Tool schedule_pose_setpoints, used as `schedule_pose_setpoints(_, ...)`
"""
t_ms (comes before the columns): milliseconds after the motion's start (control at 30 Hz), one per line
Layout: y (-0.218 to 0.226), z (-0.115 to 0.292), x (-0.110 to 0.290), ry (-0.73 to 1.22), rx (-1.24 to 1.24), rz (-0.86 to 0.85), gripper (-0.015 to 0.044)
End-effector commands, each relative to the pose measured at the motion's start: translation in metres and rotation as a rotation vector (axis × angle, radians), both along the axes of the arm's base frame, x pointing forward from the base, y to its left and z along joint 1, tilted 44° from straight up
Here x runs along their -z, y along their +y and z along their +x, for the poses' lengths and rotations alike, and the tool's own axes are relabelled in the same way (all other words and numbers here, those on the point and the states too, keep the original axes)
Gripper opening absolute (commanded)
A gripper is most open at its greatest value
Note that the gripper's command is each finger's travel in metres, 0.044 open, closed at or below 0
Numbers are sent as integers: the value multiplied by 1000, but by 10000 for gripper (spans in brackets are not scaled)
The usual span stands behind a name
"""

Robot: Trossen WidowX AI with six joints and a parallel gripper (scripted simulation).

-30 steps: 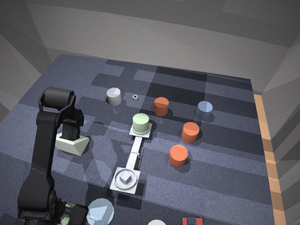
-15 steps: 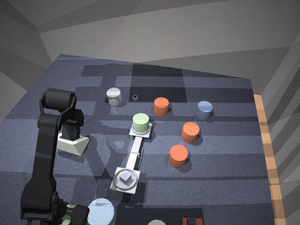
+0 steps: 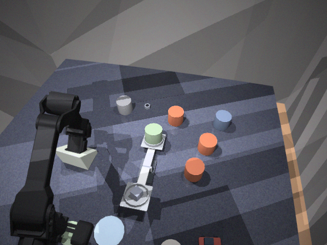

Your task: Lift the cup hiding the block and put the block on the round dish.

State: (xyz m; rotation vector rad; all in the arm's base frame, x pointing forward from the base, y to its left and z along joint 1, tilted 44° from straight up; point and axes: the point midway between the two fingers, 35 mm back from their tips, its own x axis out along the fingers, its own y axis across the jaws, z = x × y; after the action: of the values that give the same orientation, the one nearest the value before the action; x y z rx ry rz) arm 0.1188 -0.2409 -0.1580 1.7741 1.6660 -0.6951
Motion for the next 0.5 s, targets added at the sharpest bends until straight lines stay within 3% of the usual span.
schedule_pose_setpoints(0, -10, -1, -11, -3, -5, -9, 440)
schedule_pose_setpoints(67, -10, -1, -11, -3, -5, -9, 440)
schedule_pose_setpoints(300, -25, 17, -27, -23, -14, -90, 260)
schedule_pose_setpoints(467, -24, 26, -34, -113, -117, -98, 260)
